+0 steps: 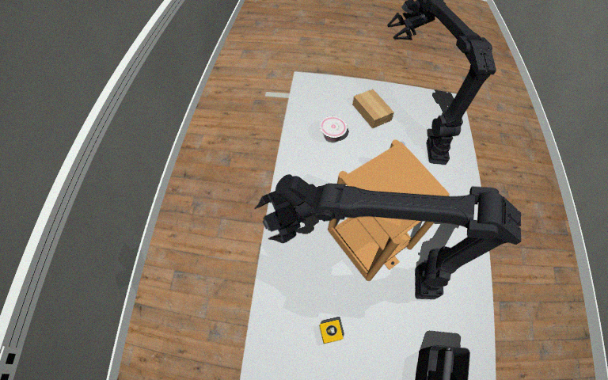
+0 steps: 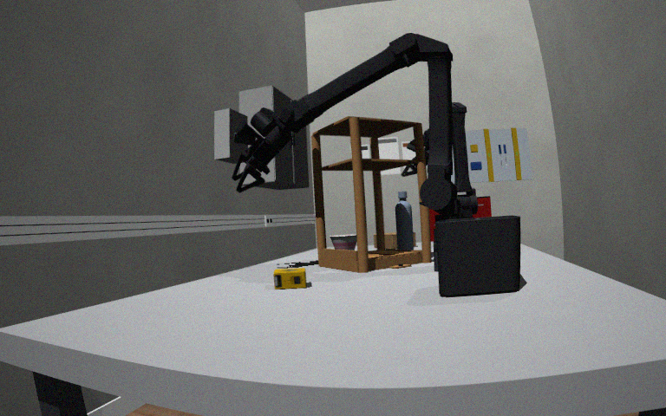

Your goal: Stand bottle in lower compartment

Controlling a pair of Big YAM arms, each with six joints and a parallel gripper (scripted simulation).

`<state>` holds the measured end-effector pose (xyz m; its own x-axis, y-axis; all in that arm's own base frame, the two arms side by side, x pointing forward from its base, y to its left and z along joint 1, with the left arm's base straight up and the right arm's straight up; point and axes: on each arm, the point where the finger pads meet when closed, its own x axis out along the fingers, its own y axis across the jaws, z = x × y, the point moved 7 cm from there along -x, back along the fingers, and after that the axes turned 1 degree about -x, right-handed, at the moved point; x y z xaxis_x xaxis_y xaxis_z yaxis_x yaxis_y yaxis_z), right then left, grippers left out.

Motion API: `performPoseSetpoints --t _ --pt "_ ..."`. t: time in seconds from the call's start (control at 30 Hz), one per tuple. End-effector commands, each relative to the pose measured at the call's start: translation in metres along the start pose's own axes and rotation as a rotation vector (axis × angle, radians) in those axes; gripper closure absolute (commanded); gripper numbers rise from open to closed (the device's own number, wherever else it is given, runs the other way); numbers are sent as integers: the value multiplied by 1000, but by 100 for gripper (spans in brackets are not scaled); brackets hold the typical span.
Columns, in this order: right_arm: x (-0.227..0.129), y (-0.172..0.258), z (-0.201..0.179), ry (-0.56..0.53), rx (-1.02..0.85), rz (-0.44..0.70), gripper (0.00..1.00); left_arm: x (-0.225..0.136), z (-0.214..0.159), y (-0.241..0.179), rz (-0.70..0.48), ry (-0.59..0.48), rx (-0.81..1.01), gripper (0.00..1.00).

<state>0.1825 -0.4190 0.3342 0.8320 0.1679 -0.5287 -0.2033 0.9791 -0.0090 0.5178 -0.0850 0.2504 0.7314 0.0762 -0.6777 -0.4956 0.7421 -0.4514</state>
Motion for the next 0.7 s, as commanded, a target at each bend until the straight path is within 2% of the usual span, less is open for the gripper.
performPoseSetpoints --t 0.0,0.57,0.67 --pt "-4 -1 6 -2 -18 -10 0 -5 6 -5 -15 -15 -4 0" --pt "-4 -1 6 -2 -18 -10 0 -5 6 -5 -15 -15 -4 0" --pt "3 20 9 5 -30 12 0 -20 13 -22 -54 -29 13 0"
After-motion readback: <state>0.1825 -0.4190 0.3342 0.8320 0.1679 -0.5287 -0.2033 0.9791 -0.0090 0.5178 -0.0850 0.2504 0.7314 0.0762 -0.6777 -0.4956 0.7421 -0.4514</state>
